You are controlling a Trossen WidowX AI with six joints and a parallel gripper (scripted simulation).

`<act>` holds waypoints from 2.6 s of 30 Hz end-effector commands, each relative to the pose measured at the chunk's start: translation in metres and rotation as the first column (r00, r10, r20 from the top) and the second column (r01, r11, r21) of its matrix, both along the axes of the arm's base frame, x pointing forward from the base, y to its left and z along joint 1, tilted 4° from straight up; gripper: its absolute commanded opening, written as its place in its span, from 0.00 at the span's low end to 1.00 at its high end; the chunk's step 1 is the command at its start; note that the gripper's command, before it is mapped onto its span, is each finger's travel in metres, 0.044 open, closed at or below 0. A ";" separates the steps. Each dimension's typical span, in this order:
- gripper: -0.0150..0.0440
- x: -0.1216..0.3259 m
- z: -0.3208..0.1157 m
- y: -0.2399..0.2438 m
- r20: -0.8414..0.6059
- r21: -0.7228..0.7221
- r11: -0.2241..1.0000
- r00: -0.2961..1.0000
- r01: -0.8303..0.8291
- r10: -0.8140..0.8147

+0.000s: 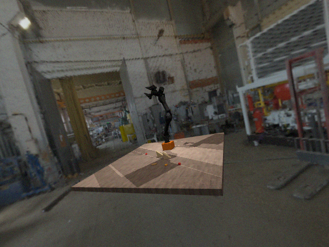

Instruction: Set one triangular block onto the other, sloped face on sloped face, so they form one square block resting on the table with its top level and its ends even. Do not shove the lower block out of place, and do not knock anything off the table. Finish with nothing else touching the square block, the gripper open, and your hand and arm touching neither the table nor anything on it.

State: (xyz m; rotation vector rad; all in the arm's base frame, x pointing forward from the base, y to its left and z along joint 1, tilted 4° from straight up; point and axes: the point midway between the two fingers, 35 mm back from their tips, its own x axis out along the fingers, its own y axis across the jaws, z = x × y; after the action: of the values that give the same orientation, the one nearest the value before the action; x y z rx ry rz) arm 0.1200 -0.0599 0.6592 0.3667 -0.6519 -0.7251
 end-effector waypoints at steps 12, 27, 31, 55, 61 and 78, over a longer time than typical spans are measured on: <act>1.00 -0.027 -0.031 -0.112 0.213 0.259 0.907 0.936 -0.331 0.281; 1.00 0.069 -0.123 -0.203 0.376 0.594 0.563 0.817 -0.574 0.436; 1.00 0.100 -0.152 -0.213 0.353 0.652 0.502 0.813 -0.568 0.462; 1.00 0.294 -0.438 -0.075 0.108 0.989 -0.146 0.670 0.001 0.735; 1.00 0.297 -0.514 0.004 -0.013 0.941 -0.176 0.550 0.290 0.835; 1.00 0.228 -0.626 0.138 -0.236 0.651 0.042 0.149 0.758 0.960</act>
State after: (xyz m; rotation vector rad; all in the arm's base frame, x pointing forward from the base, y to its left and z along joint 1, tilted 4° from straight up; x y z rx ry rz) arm 0.3495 0.0799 0.0335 1.1950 1.7545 -0.7699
